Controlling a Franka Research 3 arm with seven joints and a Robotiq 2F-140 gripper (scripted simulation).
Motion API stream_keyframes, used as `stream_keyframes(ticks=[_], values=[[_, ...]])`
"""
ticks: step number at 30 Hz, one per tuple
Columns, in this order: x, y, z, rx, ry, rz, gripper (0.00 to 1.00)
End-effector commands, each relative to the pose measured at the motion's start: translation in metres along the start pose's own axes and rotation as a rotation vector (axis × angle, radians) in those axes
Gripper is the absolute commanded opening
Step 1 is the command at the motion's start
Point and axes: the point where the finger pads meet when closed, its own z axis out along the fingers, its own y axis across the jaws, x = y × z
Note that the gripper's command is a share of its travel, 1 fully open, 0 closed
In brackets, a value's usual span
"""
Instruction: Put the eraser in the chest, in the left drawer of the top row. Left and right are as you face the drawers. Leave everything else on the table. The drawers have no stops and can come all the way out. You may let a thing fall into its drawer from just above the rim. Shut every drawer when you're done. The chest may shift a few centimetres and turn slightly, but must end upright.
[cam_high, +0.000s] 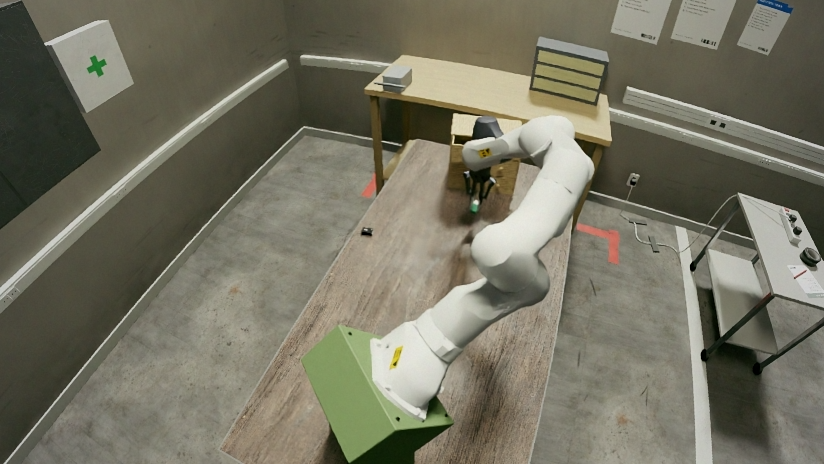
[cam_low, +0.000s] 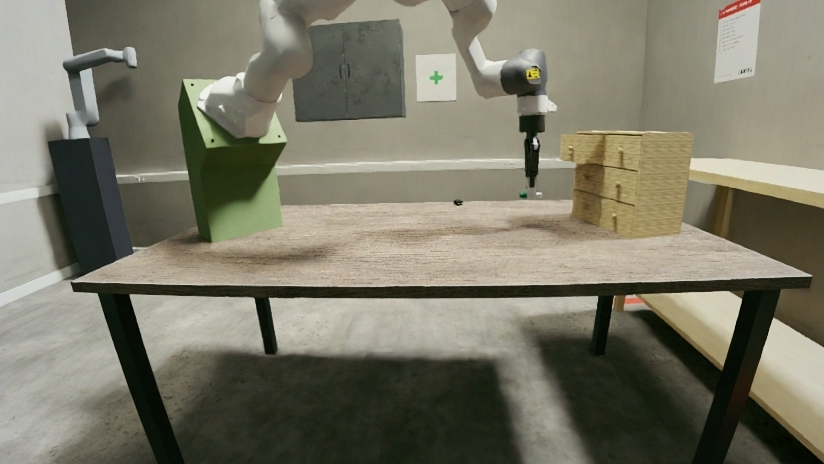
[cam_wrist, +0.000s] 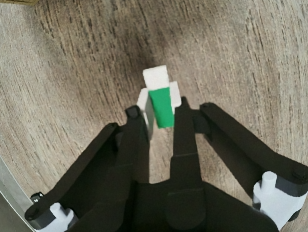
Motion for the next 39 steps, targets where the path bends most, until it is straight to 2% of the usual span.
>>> stream_keyframes(ticks=[1, 39], values=[[0.000, -0.001, 0.001, 0.000, -0.016, -0.083, 0.20], [0.018, -0.018, 0.001, 0.001, -0.016, -0.235, 0.20]])
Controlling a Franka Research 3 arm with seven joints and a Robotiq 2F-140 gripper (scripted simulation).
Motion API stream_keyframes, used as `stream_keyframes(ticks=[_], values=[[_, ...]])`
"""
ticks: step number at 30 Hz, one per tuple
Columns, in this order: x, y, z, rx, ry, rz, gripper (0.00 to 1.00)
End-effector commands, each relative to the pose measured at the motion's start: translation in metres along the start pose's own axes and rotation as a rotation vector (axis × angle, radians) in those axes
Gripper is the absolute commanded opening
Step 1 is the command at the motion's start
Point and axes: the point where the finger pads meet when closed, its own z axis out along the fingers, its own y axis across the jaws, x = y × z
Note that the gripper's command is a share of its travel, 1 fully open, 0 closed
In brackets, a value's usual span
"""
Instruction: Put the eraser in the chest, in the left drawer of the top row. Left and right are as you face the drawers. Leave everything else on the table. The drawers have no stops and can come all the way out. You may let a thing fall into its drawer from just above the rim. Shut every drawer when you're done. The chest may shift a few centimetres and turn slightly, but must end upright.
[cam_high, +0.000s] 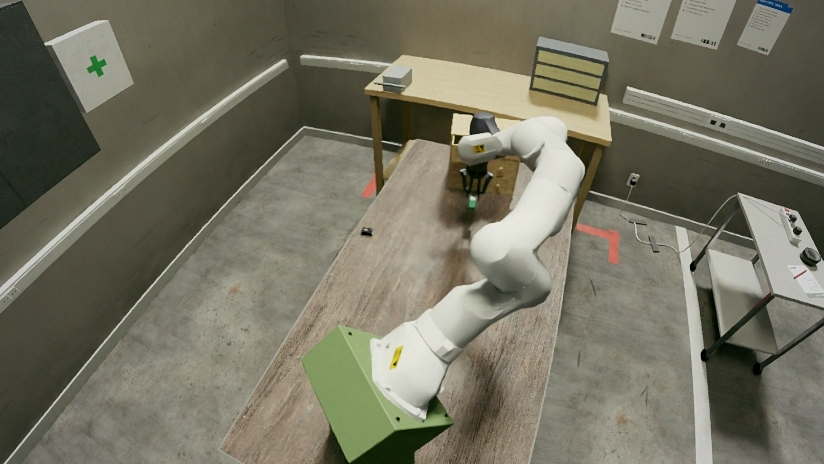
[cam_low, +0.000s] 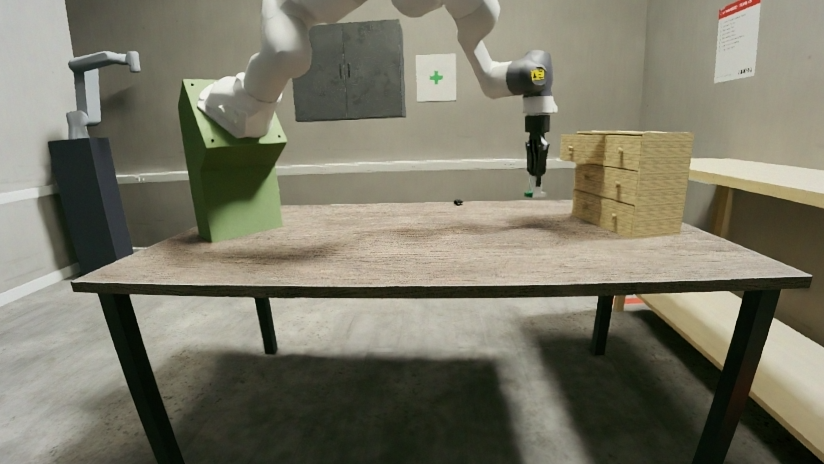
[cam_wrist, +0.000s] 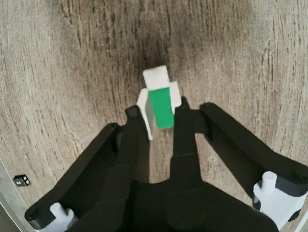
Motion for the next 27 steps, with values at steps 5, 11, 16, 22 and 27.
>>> stream_keyframes(ticks=[5, 11, 16, 22, 27], values=[[0.0009, -0.0015, 0.0008, 0.002, -0.008, -0.045, 0.20], [0.0024, -0.0026, 0.0008, 0.002, -0.008, -0.056, 0.20], [0.0030, -0.0031, 0.0008, 0.002, -0.008, -0.061, 0.20], [0.0039, -0.0038, 0.0008, 0.002, -0.008, -0.068, 0.20], [0.0044, -0.0042, 0.0009, 0.002, -0.008, -0.072, 0.20]])
